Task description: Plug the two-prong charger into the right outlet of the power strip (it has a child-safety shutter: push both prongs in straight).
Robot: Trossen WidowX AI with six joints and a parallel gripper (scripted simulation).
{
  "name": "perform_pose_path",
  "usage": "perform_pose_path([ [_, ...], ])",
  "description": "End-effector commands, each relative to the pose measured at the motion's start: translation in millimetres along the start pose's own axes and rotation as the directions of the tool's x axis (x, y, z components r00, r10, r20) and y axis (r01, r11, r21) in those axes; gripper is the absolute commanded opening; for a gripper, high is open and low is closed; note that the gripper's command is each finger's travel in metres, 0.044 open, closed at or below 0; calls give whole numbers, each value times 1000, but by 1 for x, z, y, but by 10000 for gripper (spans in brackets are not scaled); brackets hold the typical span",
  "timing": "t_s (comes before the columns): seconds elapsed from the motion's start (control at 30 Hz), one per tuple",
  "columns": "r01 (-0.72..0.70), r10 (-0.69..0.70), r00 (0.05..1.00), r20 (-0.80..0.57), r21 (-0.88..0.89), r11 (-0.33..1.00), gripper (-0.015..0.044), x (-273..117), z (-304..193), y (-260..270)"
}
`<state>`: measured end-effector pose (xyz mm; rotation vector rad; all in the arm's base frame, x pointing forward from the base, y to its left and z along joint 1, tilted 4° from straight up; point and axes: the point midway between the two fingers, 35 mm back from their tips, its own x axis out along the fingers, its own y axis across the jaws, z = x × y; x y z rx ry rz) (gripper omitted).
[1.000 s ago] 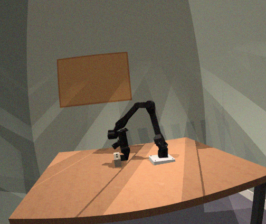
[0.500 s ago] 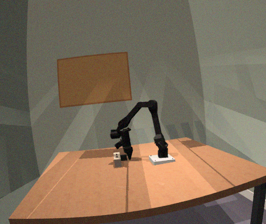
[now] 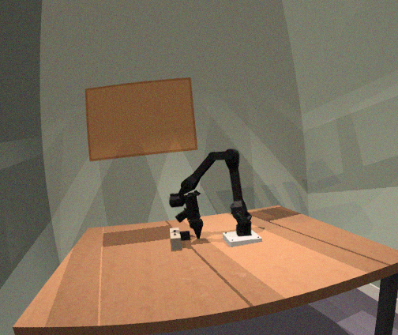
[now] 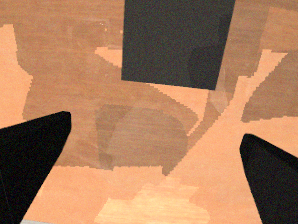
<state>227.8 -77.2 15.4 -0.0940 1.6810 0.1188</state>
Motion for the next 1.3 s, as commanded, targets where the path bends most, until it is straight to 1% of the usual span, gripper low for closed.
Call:
perform_pose_path([
  [0.0, 5, -5, 1000, 3, -1, 1000, 440, 0, -6, -1],
  [0.13, 5, -5, 1000, 3, -1, 1000, 440, 1, -11, 0],
  [0.2, -2, 2, 999, 39, 0, 1000, 440, -4, -5, 0],
  [0.33, -8, 8, 963, 271, -2, 1000, 440, -33, 4, 0],
  [0.47, 1, 1, 869, 495, -4, 1000, 440, -66, 8, 0],
  [0.53, 5, -3, 828, 561, -3, 1000, 440, -78, 8, 0],
  [1.27, 6, -3, 822, 569, -3, 1000, 440, -79, 8, 0],
])
